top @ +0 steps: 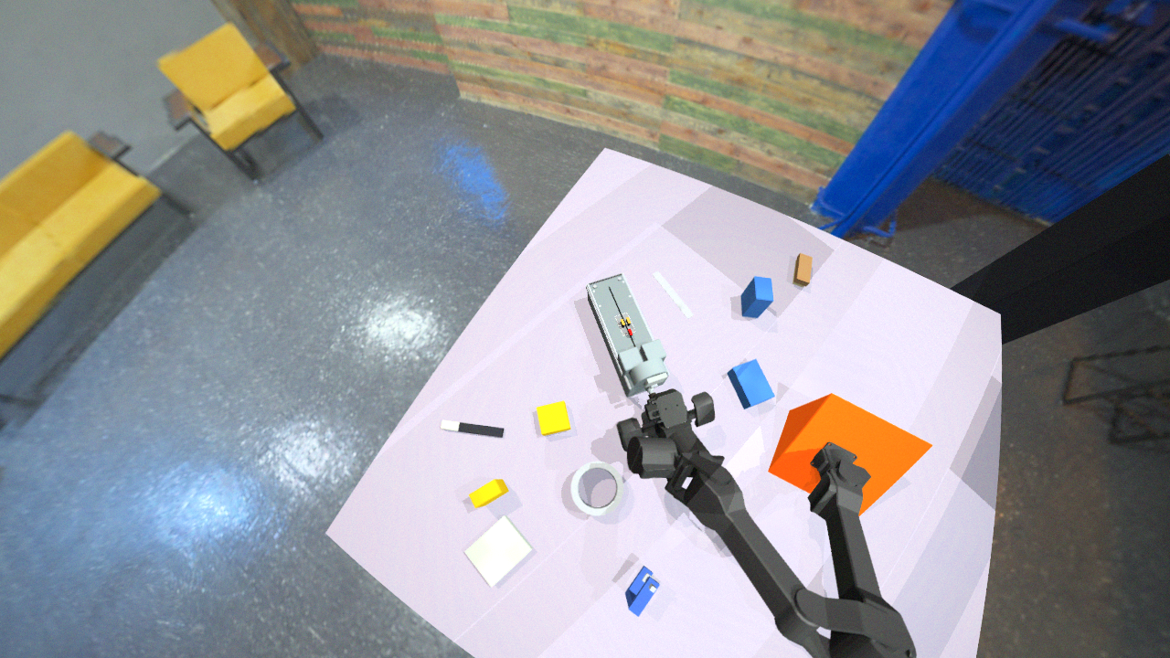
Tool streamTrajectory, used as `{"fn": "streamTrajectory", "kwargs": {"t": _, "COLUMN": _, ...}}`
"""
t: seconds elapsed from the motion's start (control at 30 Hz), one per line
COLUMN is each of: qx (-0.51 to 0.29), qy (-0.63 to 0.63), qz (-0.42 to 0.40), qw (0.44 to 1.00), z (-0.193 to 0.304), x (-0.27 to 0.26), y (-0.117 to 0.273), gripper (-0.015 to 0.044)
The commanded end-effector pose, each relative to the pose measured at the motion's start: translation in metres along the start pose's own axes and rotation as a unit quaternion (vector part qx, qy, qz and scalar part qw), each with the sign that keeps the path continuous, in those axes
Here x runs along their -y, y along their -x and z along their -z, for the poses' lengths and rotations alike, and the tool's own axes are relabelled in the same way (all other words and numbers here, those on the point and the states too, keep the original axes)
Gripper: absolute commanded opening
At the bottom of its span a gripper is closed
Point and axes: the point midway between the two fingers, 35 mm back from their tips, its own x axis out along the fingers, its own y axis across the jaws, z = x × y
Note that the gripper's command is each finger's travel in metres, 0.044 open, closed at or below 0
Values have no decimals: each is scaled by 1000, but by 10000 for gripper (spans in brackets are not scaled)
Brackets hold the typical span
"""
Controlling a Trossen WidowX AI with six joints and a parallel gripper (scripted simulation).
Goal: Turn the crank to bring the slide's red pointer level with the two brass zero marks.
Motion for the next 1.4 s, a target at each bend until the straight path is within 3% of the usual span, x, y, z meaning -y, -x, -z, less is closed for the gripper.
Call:
{"fn": "streamTrajectory", "kwargs": {"t": 0.0, "qx": 1, "qy": 3, "qz": -12, "qw": 1000, "z": -1, "x": -9, "y": 1, "gripper": 0}}
{"fn": "streamTrajectory", "kwargs": {"t": 1.37, "qx": 1, "qy": 3, "qz": -12, "qw": 1000, "z": -2, "x": -13, "y": 3, "gripper": 0}}
